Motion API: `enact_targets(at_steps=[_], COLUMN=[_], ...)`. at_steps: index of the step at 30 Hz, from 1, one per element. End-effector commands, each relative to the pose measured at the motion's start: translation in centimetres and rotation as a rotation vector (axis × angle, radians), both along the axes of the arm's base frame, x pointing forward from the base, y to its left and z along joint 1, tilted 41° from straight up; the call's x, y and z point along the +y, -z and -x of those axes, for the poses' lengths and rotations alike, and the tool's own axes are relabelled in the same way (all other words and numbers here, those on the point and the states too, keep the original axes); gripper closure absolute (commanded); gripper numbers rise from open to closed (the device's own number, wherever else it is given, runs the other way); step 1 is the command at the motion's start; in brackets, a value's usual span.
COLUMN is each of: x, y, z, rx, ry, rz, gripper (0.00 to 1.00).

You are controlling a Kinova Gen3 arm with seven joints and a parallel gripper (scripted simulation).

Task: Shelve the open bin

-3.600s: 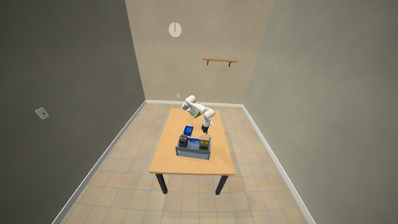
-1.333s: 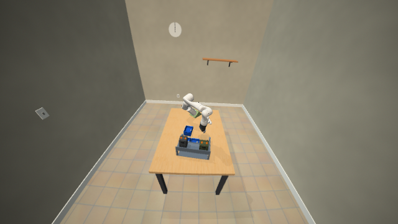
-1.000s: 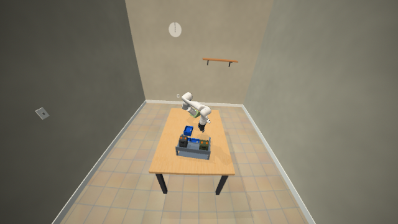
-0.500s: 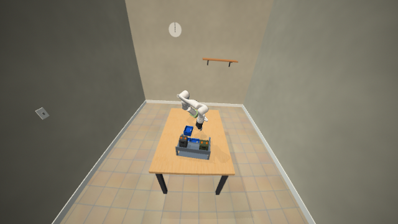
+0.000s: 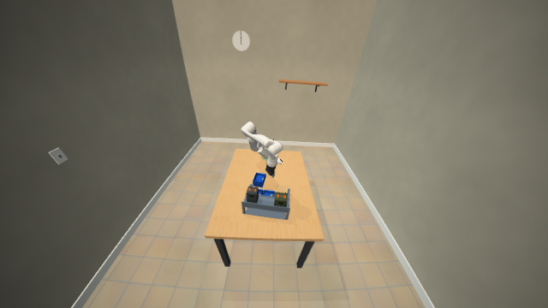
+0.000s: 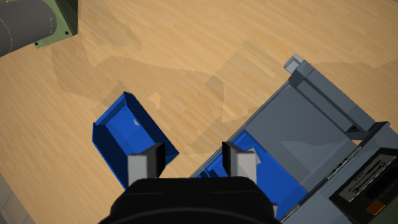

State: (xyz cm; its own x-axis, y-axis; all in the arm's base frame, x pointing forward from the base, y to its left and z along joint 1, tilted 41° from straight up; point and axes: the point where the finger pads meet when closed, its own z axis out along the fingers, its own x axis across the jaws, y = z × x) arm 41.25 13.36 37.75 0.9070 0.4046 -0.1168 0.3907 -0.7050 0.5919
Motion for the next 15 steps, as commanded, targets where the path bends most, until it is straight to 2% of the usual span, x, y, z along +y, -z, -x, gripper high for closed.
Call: enact_targets(at_steps=[1,15], x=[-0.5,-3.4], y=[-0.4,-0.4], z=[1.0,4.0], rx=[0.005,0.045], ry=[-0.021,-0.115], rz=[-0.008,0.015], gripper=[0.00,0.00])
